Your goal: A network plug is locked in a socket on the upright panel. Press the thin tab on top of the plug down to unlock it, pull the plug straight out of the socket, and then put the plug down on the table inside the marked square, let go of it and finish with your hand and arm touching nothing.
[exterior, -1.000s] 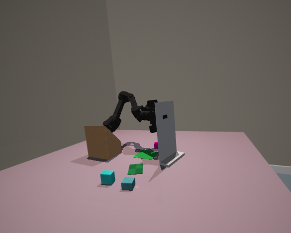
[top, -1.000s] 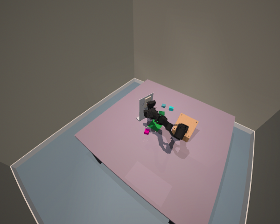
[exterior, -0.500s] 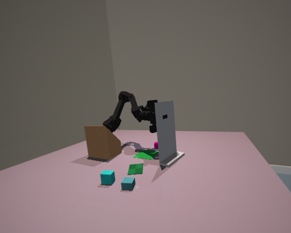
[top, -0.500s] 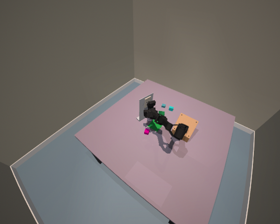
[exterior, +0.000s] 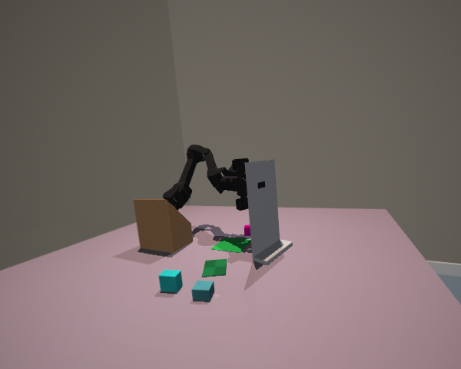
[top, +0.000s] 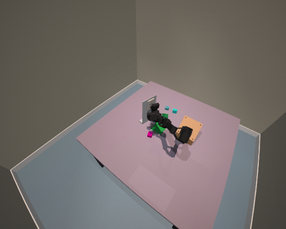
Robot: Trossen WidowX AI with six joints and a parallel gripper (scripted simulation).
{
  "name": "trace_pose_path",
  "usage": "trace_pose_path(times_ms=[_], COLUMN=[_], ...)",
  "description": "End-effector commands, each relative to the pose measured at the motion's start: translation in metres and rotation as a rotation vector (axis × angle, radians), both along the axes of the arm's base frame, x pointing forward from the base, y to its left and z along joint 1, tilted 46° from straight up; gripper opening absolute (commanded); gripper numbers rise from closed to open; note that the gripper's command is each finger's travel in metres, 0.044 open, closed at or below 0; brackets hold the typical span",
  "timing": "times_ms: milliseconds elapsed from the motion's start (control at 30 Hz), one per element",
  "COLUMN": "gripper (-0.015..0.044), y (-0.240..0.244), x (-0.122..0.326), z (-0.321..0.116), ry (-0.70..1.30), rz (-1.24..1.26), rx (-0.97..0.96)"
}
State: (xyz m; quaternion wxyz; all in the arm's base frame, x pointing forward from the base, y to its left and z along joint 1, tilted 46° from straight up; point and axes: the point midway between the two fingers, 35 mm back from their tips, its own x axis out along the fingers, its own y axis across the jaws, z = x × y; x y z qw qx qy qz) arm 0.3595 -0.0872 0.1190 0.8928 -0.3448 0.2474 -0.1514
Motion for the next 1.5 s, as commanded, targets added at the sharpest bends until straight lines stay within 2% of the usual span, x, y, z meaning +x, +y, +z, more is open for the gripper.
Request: trace_pose_path(times_ms=[0,1467], gripper=[0.0000,0.0000], y=[0.001,0.007], x=[-0.003,-0.022], z=[0.000,0.004], ry=[0.003,0.004], rz=[0.000,0.000], rx=[-0.003,-0.002])
